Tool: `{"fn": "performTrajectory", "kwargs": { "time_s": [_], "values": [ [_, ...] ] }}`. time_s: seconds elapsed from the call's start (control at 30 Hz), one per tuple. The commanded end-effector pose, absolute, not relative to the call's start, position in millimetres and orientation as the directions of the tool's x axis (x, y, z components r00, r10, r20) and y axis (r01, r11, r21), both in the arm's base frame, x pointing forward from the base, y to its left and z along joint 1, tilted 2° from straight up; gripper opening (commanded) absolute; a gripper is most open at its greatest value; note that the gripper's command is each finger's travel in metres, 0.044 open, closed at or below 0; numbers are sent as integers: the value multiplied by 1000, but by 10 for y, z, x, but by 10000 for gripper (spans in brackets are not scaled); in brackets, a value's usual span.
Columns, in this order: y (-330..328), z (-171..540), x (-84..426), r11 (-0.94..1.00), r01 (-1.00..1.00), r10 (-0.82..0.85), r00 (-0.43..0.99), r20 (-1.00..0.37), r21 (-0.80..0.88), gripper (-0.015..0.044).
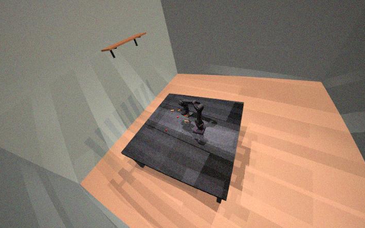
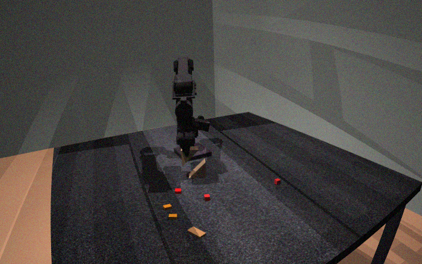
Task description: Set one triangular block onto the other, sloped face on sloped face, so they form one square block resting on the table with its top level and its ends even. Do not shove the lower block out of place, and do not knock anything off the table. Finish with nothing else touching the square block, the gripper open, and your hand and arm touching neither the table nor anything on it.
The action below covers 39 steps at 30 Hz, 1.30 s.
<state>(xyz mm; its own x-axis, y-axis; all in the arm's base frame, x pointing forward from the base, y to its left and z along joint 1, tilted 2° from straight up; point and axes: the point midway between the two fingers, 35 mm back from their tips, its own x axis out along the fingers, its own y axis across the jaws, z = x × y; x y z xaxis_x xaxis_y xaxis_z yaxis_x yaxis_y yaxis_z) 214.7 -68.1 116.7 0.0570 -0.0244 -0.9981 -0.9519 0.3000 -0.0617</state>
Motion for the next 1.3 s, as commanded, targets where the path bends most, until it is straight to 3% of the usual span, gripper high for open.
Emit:
{"fn": "performTrajectory", "kwargs": {
  "time_s": [0.0,1.27],
  "values": [
    [-635,1038,2164,304,-951,-25,51,-998,-56,0],
    [-581,890,2199,311,-948,-35,59,-998,-67,0]
  ]
}}
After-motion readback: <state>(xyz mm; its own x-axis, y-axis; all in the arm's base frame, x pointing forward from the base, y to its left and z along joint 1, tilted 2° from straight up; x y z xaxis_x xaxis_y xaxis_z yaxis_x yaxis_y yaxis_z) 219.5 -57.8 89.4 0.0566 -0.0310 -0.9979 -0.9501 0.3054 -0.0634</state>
